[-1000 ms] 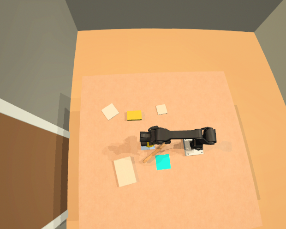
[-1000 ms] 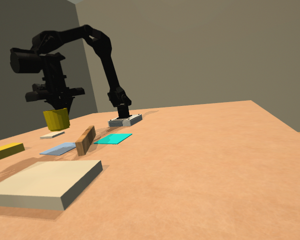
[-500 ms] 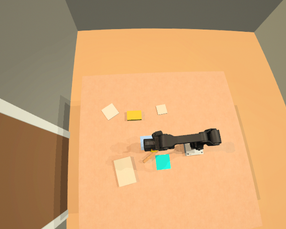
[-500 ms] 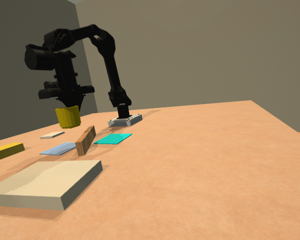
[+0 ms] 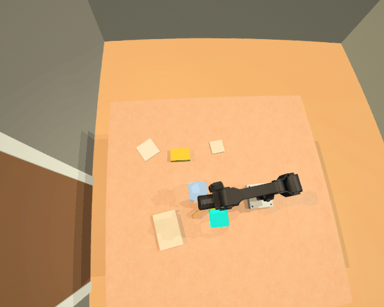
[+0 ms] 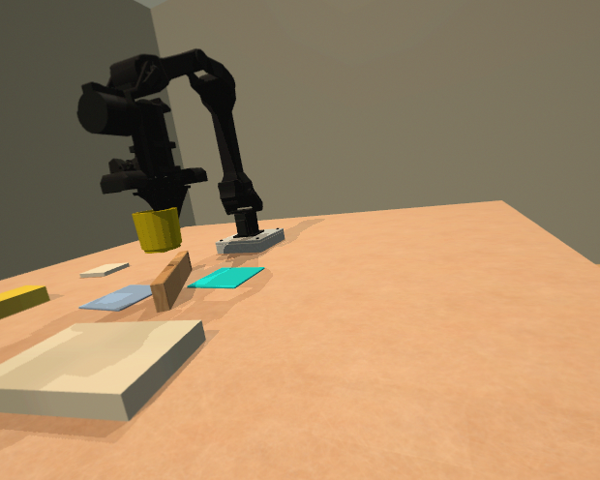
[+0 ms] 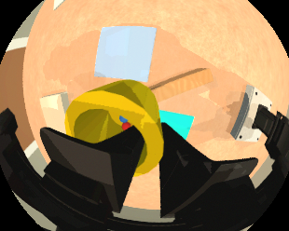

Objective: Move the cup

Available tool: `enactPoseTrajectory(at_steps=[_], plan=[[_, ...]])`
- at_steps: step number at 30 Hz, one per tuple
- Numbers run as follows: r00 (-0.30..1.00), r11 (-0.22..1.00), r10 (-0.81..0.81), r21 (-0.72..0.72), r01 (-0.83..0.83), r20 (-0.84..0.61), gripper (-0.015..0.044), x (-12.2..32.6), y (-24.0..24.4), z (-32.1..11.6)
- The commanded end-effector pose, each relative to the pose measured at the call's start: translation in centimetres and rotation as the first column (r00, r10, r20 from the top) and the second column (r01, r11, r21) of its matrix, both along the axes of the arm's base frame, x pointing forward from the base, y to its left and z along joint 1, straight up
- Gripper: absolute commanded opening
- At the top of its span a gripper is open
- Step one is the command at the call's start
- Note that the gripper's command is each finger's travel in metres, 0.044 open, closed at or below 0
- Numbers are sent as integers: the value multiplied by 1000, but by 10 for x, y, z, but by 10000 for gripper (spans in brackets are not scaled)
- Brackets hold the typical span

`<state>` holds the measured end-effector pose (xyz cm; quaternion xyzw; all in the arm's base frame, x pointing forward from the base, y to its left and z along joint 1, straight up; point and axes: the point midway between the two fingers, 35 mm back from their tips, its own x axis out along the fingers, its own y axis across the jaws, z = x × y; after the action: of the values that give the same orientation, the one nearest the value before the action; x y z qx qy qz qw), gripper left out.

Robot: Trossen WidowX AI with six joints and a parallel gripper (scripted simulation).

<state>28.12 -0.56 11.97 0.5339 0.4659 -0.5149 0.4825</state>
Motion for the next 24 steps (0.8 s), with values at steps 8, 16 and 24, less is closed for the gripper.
enactPoseTrajectory(at_steps=[8, 16, 24], plan=[[1000, 1000, -3, -2, 3, -6, 0, -13, 21, -1], [1000, 1000, -3, 0, 3, -6, 0, -21, 36, -1], [1000, 1000, -3, 1, 3, -7, 0, -29, 50, -1]])
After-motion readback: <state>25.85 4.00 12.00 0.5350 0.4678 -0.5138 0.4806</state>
